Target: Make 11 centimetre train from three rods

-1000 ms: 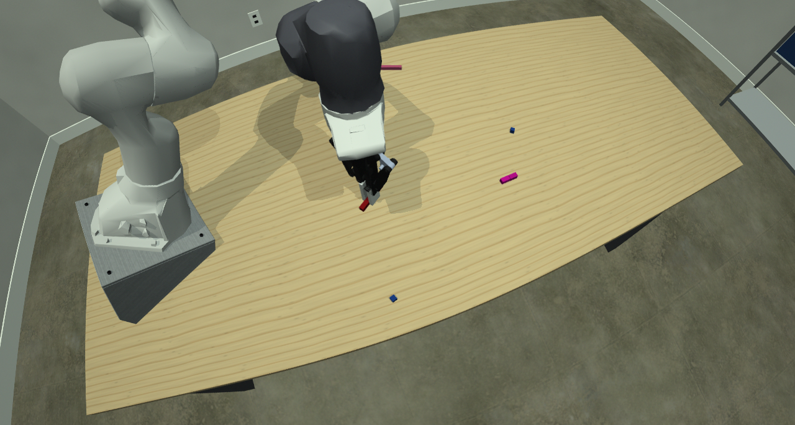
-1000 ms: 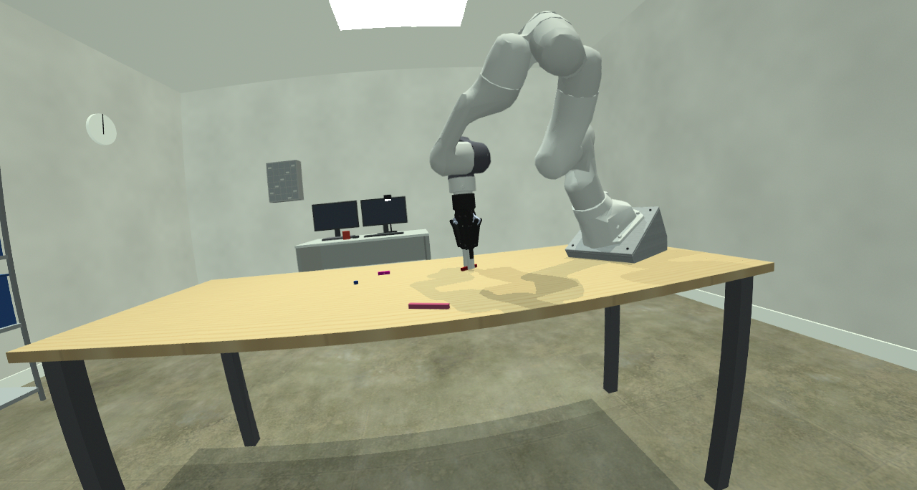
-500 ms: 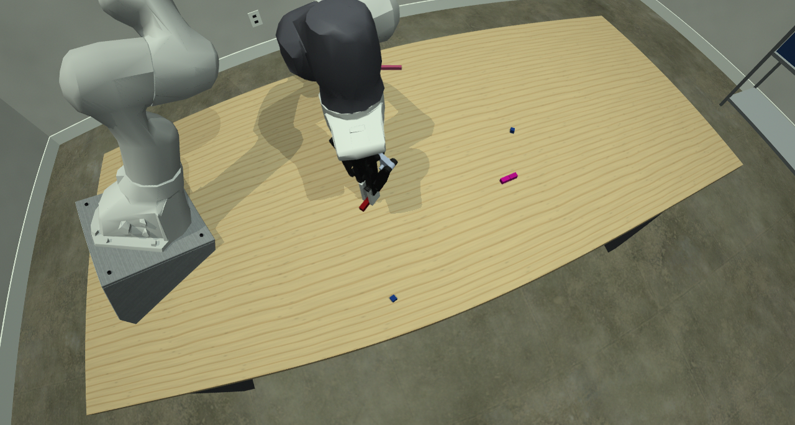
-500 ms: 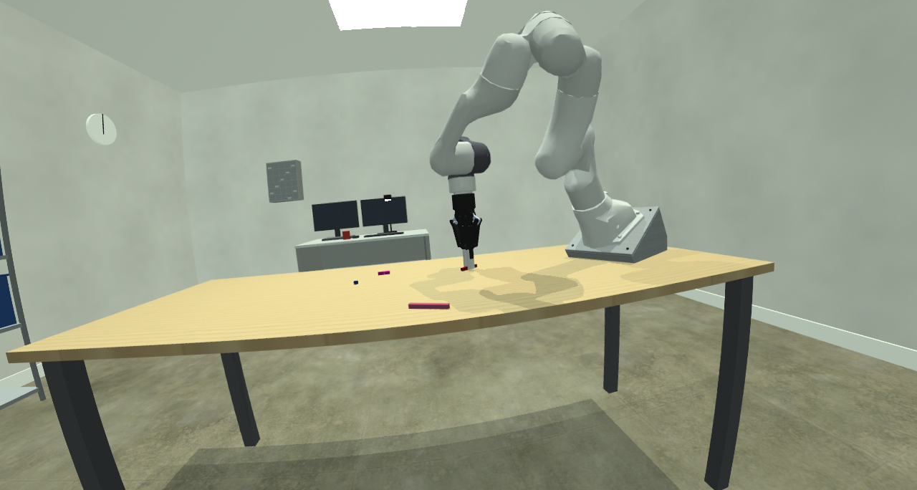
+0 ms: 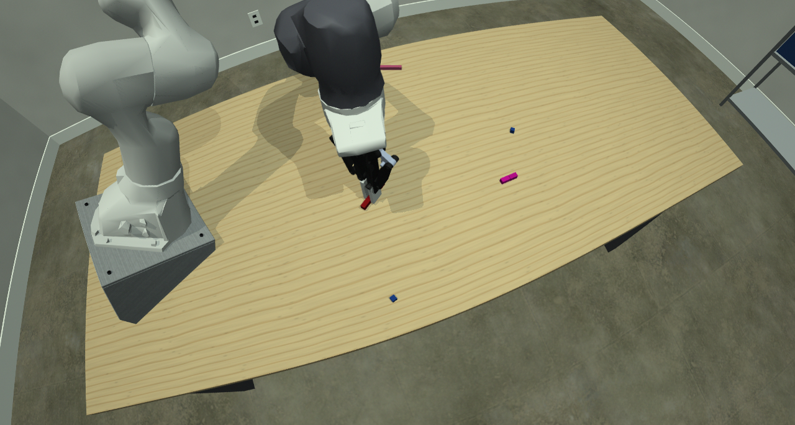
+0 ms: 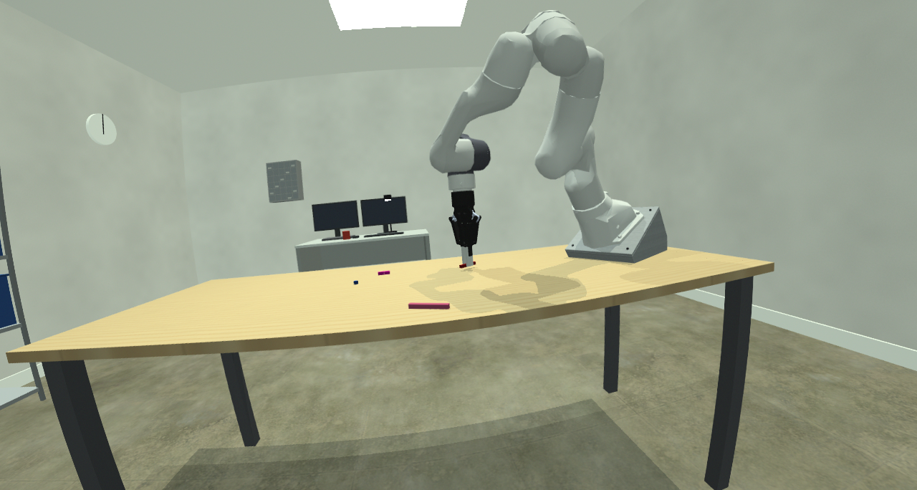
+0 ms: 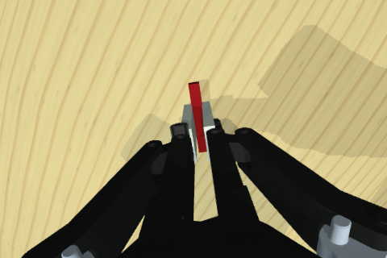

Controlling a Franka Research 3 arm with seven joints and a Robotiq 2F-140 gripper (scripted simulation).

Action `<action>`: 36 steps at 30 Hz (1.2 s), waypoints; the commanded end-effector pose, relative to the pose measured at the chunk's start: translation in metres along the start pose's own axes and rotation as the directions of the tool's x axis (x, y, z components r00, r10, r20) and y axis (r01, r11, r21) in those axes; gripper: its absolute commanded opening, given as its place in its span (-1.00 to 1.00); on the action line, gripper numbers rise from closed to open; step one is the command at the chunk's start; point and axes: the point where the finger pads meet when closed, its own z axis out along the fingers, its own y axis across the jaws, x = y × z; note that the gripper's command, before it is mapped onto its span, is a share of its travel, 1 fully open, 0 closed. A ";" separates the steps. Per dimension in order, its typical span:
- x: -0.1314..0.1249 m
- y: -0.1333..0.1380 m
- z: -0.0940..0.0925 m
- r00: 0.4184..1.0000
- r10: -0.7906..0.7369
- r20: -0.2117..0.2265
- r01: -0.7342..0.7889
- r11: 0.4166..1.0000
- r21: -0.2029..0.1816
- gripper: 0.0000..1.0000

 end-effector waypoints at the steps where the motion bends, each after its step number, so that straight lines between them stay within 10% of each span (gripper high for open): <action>1: 0.000 0.003 -0.014 1.000 0.002 -0.001 -0.002 1.000 -0.008 -0.75; 12: 0.000 0.002 -0.086 1.000 0.002 -0.001 -0.002 1.000 -0.008 -0.75; 31: -0.006 -0.007 -0.095 1.000 0.022 -0.002 -0.022 1.000 -0.007 -0.75; 36: -0.035 -0.051 -0.112 0.993 0.122 -0.003 -0.122 0.993 0.000 -0.75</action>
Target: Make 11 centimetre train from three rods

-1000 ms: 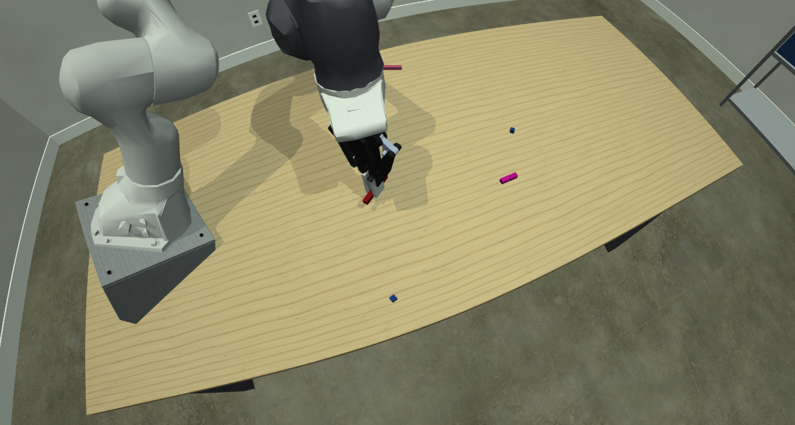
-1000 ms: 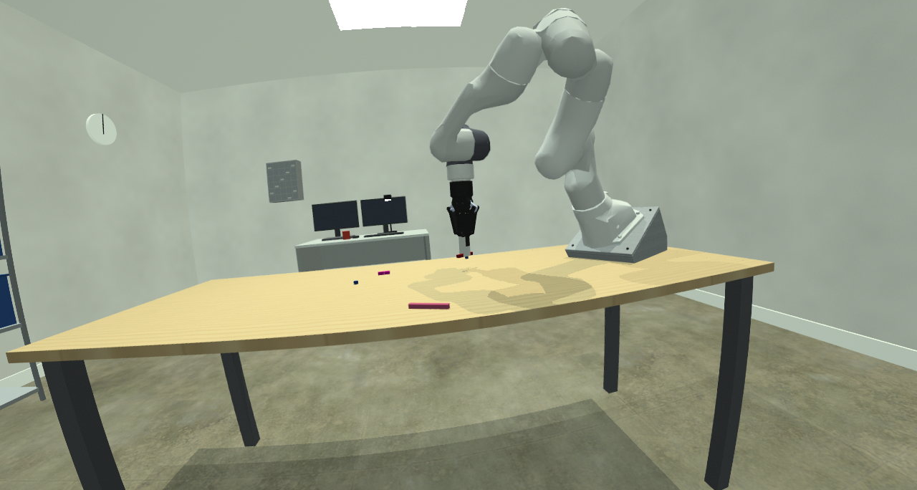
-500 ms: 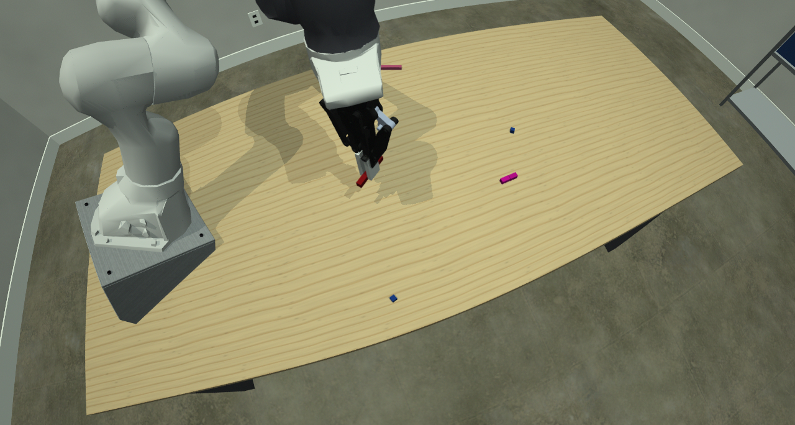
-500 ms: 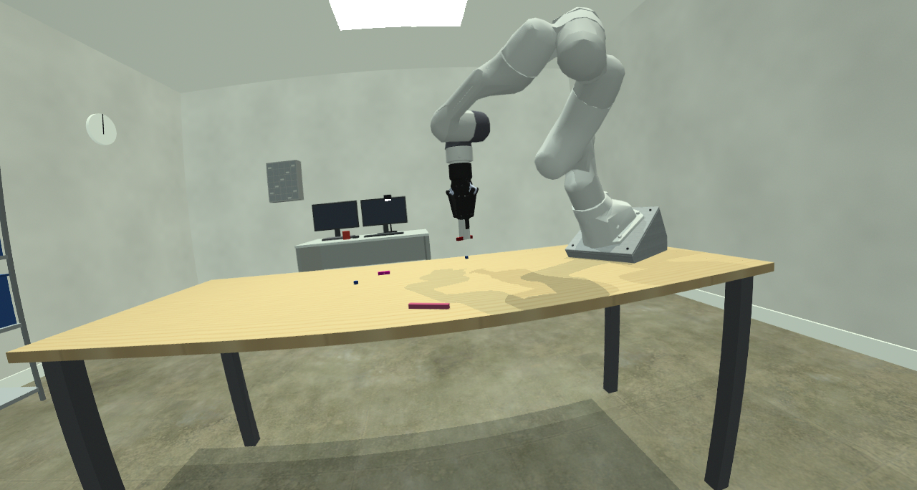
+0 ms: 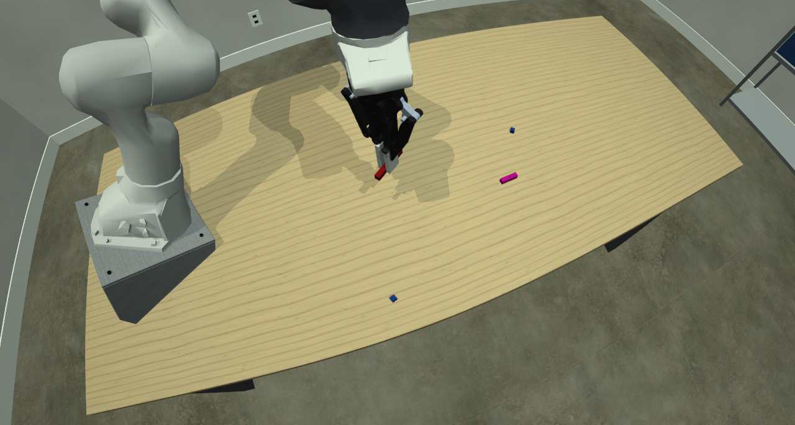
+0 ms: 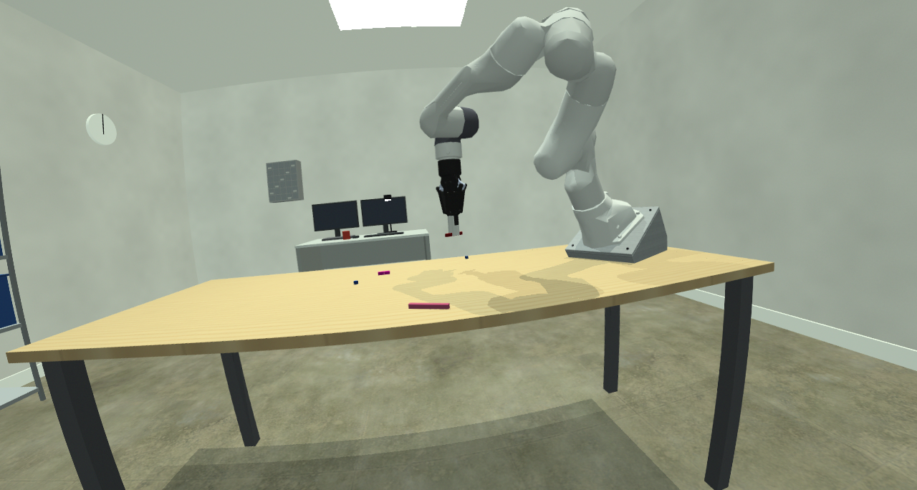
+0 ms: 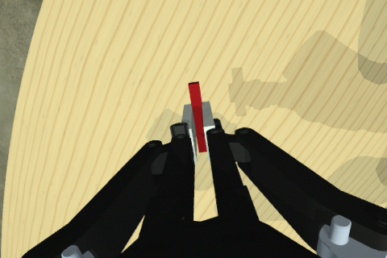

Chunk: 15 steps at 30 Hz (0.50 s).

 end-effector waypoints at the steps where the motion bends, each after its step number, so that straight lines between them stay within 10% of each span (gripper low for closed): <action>1: -0.023 -0.033 -0.011 0.991 0.130 -0.011 -0.130 0.991 -0.005 -0.75; 15: -0.089 -0.111 -0.023 0.955 0.297 -0.012 -0.297 0.955 0.005 -0.75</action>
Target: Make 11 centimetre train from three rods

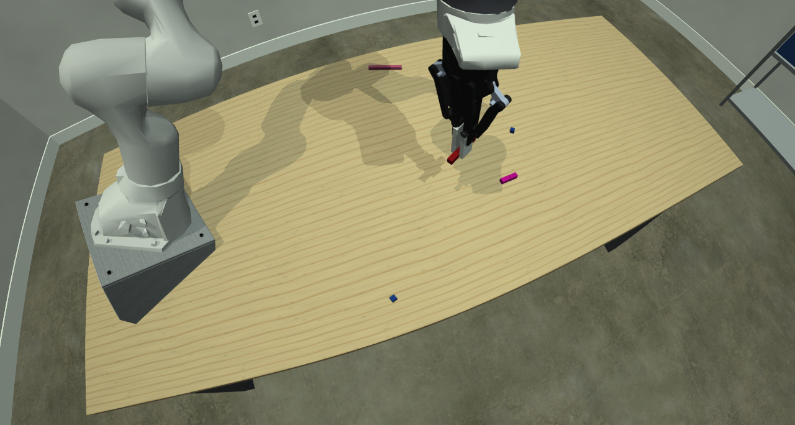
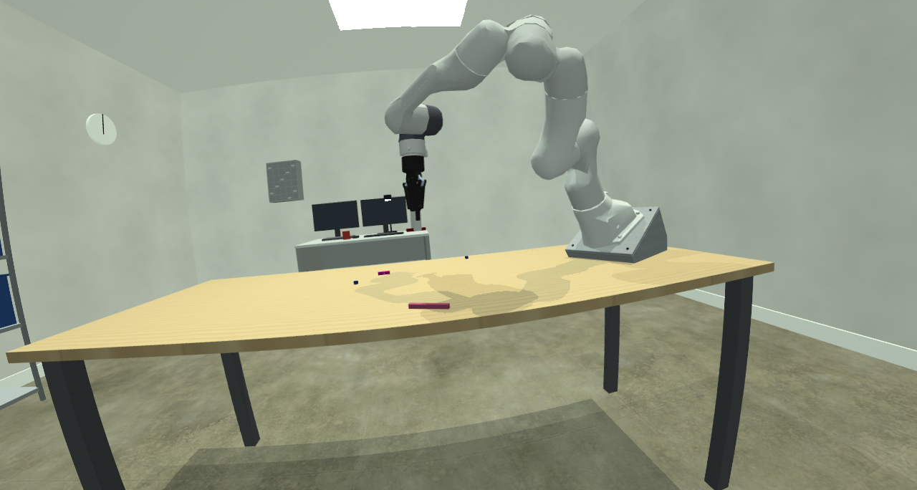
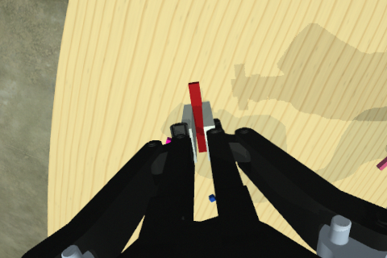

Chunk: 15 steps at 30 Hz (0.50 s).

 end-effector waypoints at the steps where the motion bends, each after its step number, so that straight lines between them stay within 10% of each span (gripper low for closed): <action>1: -0.015 -0.016 0.001 0.986 0.164 -0.029 -0.164 0.986 -0.005 -0.75; 15: -0.082 -0.061 0.013 0.958 0.286 -0.030 -0.286 0.958 -0.003 -0.75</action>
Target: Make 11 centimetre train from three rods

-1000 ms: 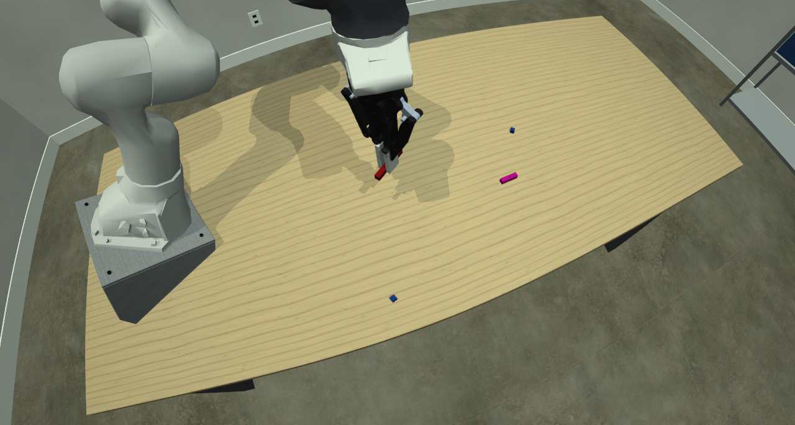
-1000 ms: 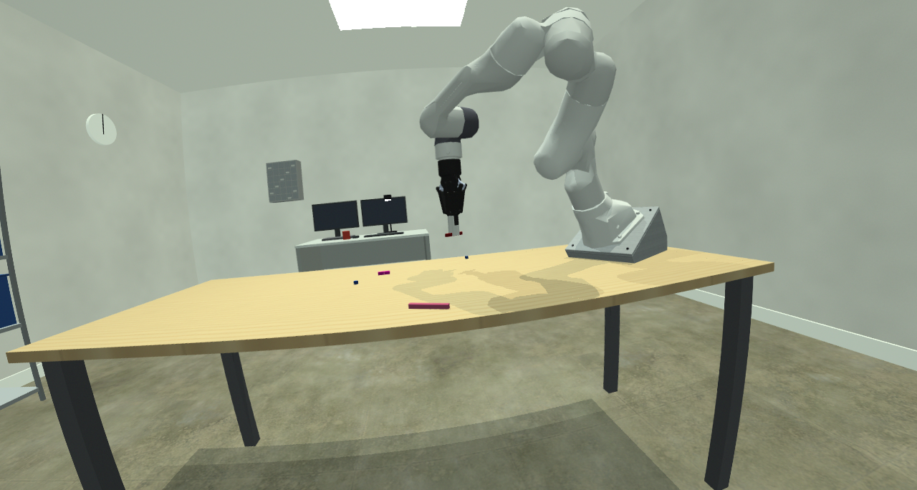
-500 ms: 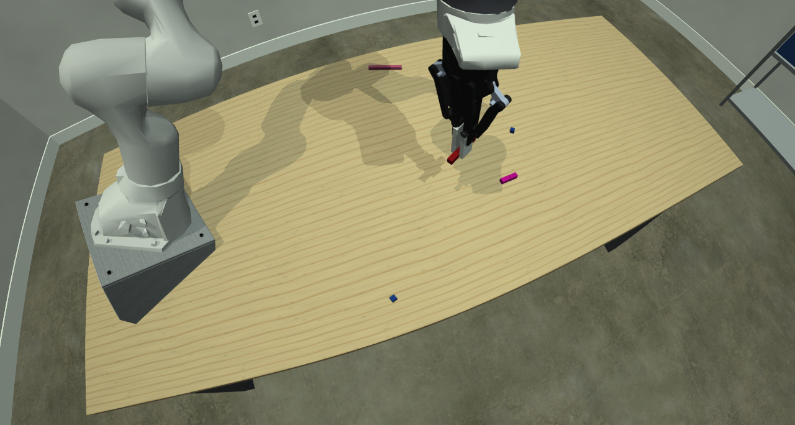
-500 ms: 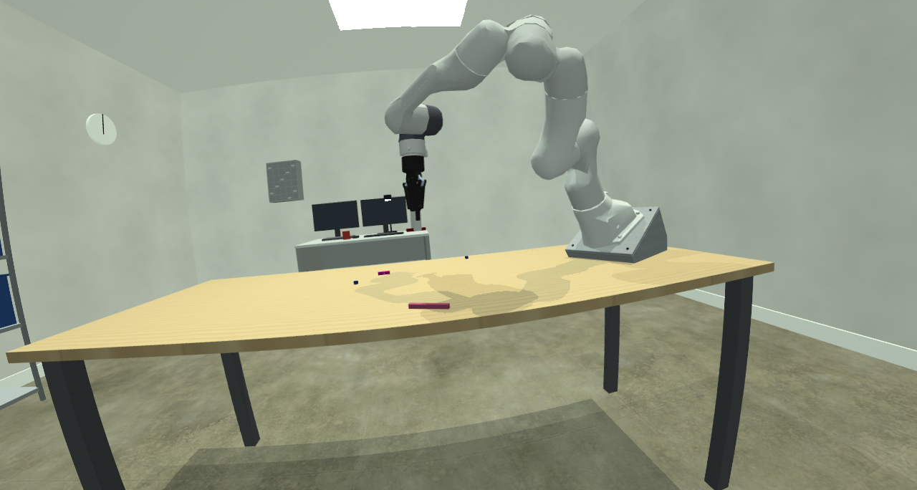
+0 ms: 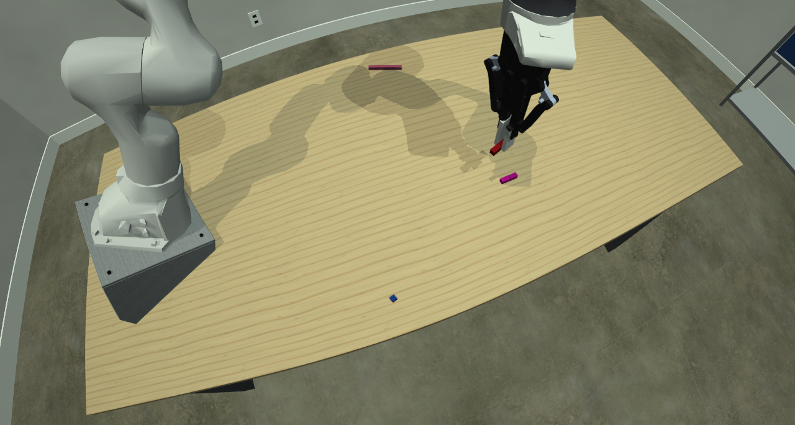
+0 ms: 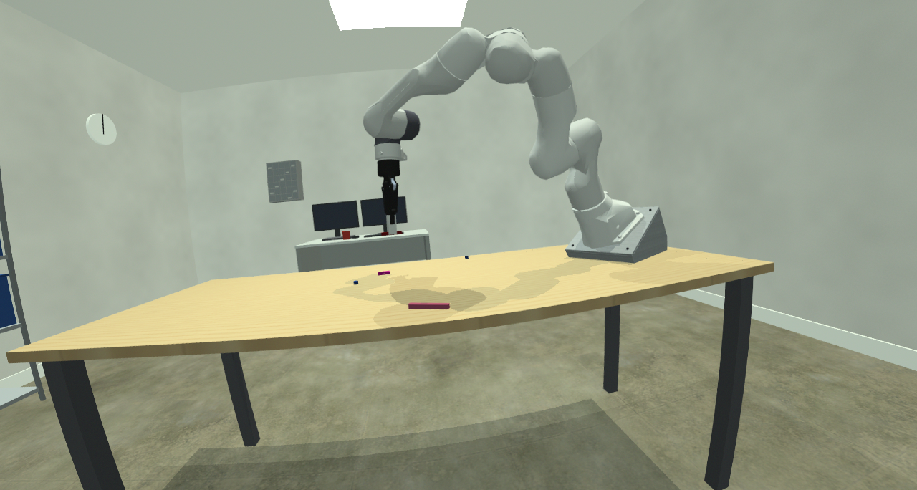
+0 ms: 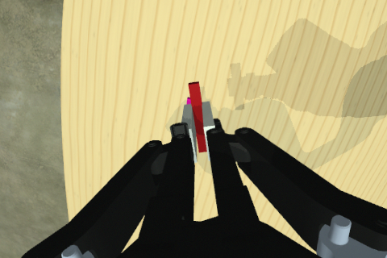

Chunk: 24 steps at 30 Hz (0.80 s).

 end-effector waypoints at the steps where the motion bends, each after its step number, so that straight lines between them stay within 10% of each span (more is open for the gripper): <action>1: -0.019 -0.015 0.006 0.986 0.163 -0.034 -0.163 0.987 0.006 -0.75; 24: -0.093 -0.036 0.039 0.961 0.275 -0.037 -0.275 0.961 -0.005 -0.75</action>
